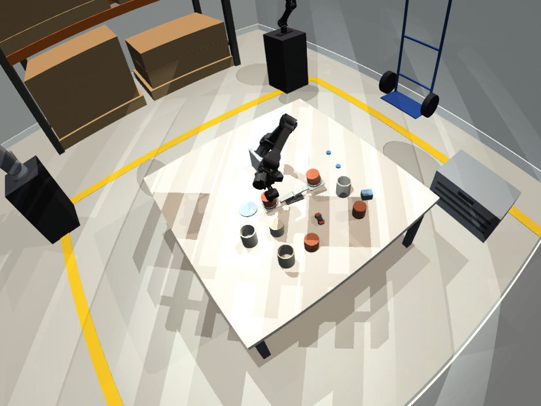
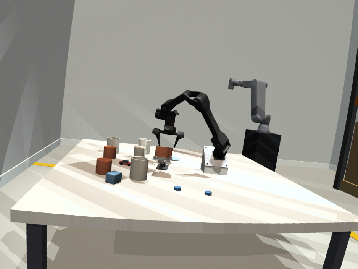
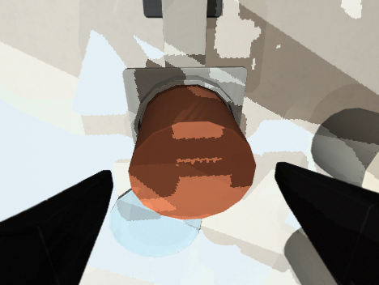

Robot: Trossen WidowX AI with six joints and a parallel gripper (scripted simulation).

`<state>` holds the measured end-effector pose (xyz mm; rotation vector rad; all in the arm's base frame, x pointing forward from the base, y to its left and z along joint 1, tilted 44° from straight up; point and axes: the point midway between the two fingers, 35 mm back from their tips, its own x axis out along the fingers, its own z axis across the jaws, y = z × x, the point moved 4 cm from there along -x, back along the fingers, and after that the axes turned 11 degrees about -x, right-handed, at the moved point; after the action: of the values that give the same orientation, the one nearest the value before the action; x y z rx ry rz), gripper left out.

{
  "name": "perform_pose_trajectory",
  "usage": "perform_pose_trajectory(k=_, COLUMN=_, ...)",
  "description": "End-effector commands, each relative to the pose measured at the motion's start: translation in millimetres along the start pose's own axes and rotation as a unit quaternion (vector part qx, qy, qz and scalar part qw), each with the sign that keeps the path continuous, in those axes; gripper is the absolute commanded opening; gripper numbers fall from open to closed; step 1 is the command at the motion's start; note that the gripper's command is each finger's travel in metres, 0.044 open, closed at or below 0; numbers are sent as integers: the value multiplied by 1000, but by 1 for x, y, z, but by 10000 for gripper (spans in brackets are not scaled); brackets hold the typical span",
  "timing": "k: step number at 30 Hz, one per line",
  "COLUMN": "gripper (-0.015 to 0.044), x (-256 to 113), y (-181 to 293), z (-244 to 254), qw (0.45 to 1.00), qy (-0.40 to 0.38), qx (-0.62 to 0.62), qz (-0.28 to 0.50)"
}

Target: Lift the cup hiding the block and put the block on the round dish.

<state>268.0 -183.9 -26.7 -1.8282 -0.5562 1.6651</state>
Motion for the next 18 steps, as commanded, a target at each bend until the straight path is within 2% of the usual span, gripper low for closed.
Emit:
perform_pose_trajectory(k=1, gripper=440, x=7, y=0, z=0, qw=1000, qy=1, qx=2, qz=-2)
perform_pose_trajectory(k=18, gripper=440, x=34, y=-1, z=0, qw=1000, qy=1, qx=2, qz=-3)
